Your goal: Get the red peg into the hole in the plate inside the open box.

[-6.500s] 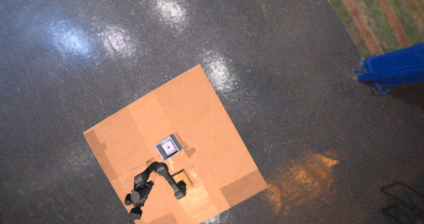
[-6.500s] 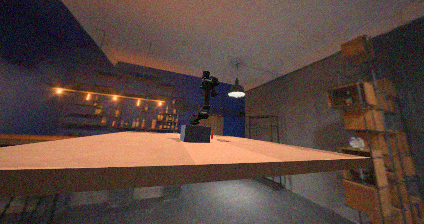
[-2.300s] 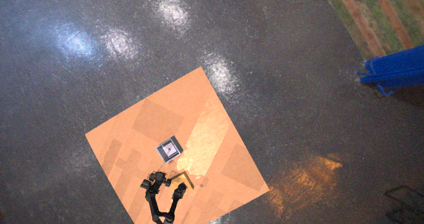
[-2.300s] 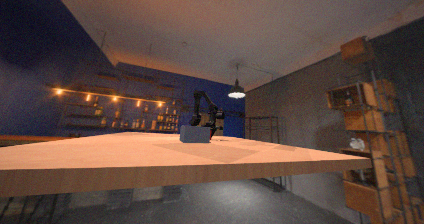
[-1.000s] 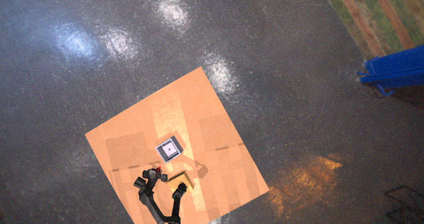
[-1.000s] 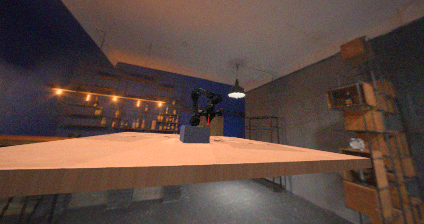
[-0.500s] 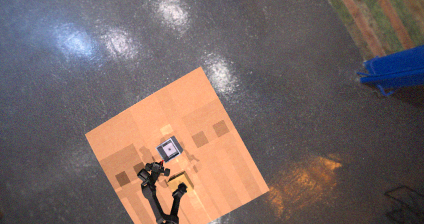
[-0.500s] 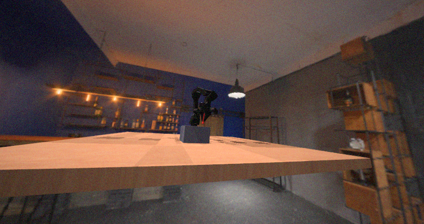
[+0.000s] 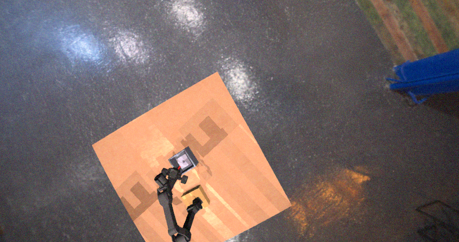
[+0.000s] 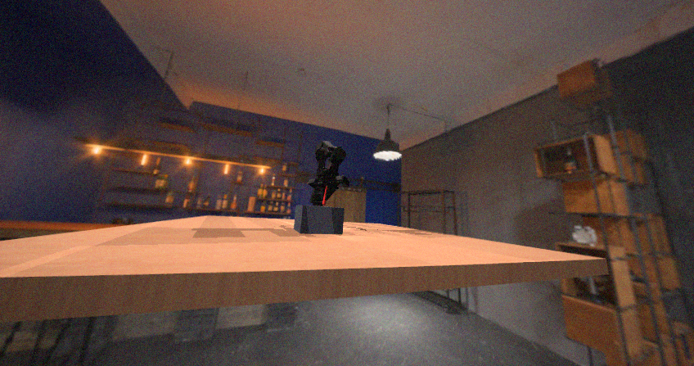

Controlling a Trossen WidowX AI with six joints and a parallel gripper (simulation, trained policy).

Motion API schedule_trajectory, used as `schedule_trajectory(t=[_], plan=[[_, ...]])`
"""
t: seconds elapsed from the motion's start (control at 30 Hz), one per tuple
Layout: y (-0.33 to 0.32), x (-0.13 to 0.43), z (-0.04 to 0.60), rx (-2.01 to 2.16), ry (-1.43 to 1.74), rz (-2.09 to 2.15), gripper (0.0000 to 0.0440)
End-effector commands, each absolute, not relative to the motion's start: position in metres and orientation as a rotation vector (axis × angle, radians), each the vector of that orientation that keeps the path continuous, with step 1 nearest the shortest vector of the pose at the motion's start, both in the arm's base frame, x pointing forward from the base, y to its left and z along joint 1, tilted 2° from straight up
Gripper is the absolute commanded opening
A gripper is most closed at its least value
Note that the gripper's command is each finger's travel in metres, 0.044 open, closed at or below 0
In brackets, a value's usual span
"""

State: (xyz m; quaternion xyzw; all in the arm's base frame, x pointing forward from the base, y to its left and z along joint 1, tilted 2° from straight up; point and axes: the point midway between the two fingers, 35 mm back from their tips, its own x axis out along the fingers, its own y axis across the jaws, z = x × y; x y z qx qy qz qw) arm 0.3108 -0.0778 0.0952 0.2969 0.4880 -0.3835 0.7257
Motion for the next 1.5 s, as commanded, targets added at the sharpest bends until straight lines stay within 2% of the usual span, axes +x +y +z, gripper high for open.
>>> schedule_trajectory(t=[0.0, 0.4, 0.47, 0.67, 0.97, 1.4, 1.47], plan=[[-0.086, 0.317, 0.093, 0.672, 1.074, -0.844, 0.0003], [-0.102, 0.325, 0.064, 0.703, 1.119, -0.86, 0.0002], [-0.104, 0.326, 0.058, 0.698, 1.132, -0.86, 0.0021], [-0.109, 0.326, 0.047, 0.67, 1.172, -0.854, 0.014], [-0.116, 0.338, 0.046, 0.625, 1.205, -0.845, 0.0148], [-0.14, 0.372, 0.054, 0.558, 1.176, -0.822, 0.0432], [-0.144, 0.378, 0.058, 0.555, 1.153, -0.822, 0.044]])
